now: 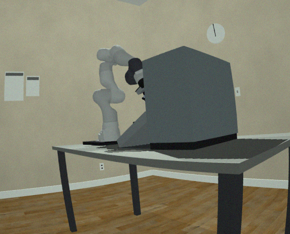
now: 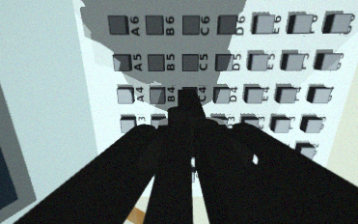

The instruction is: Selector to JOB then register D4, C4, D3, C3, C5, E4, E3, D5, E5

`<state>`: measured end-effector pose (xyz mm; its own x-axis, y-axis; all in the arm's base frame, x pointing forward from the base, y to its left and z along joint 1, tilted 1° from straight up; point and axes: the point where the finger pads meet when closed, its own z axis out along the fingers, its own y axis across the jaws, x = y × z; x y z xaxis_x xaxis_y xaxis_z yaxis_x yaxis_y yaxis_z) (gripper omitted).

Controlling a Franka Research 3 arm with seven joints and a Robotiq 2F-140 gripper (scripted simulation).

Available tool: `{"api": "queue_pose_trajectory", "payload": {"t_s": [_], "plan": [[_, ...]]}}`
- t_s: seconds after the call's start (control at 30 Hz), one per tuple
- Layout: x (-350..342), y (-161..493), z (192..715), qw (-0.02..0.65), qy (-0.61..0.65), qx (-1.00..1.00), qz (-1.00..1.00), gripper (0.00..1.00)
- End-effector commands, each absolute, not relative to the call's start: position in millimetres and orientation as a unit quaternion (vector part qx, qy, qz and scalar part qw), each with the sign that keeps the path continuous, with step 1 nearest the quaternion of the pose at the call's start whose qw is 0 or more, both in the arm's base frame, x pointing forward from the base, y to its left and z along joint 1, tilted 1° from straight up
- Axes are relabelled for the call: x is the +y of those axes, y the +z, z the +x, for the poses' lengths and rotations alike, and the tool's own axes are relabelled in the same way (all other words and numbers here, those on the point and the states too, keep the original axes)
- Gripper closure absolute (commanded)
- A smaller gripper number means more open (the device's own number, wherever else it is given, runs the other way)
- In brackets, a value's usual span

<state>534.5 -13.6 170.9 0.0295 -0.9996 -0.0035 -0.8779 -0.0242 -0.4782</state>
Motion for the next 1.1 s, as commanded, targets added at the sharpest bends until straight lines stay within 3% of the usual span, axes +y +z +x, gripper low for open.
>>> {"api": "queue_pose_trajectory", "payload": {"t_s": [0.0,1.07], "plan": [[-13.0,169.8,530.4,0.175,-0.166,0.678,-0.695,0.9],[-12.2,180.7,563.1,0.175,-0.166,0.678,-0.695,0.9]]}}
